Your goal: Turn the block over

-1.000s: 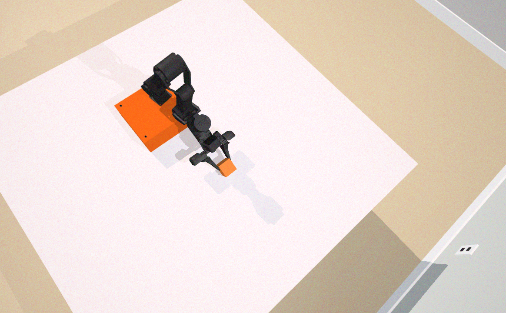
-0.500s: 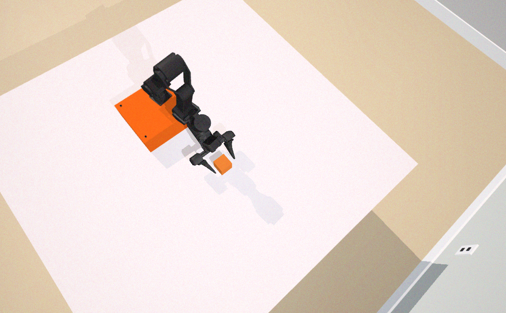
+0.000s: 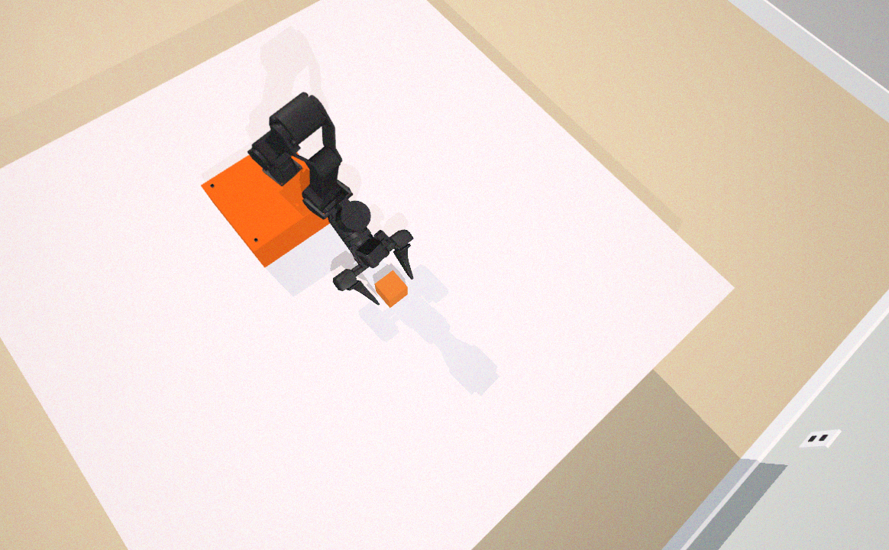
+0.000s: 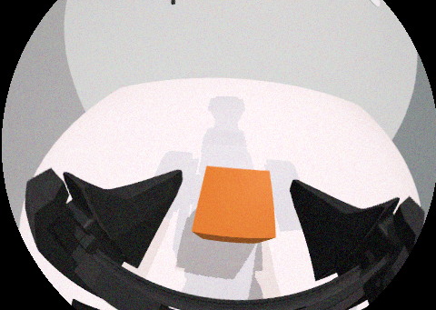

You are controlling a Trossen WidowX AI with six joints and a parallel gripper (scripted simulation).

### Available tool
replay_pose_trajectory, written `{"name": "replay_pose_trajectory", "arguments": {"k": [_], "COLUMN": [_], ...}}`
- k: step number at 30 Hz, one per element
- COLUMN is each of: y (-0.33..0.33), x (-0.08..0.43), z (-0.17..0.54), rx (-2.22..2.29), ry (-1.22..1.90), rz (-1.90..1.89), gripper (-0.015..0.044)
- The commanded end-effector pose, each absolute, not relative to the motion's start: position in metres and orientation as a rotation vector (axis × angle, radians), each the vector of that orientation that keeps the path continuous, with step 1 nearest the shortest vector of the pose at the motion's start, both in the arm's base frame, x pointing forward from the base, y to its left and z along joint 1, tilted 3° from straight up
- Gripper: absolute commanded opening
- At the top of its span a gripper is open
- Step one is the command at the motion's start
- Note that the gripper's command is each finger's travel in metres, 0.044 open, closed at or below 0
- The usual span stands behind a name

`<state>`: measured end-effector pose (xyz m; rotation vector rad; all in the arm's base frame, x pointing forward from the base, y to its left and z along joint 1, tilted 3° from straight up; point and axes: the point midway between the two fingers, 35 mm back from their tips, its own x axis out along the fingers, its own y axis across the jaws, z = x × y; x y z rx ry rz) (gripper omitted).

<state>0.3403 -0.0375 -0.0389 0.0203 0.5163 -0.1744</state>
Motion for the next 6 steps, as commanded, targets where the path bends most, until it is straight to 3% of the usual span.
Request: {"name": "replay_pose_trajectory", "arguments": {"k": [1,6], "y": [-0.0381,-0.0381], "x": [0.3400,0.3400], "z": [-0.0392,-0.0392], "rx": [0.014,0.014], "ry": [0.518,0.518], "rz": [-0.178,-0.178], "gripper": [0.0440,0.0440]}}
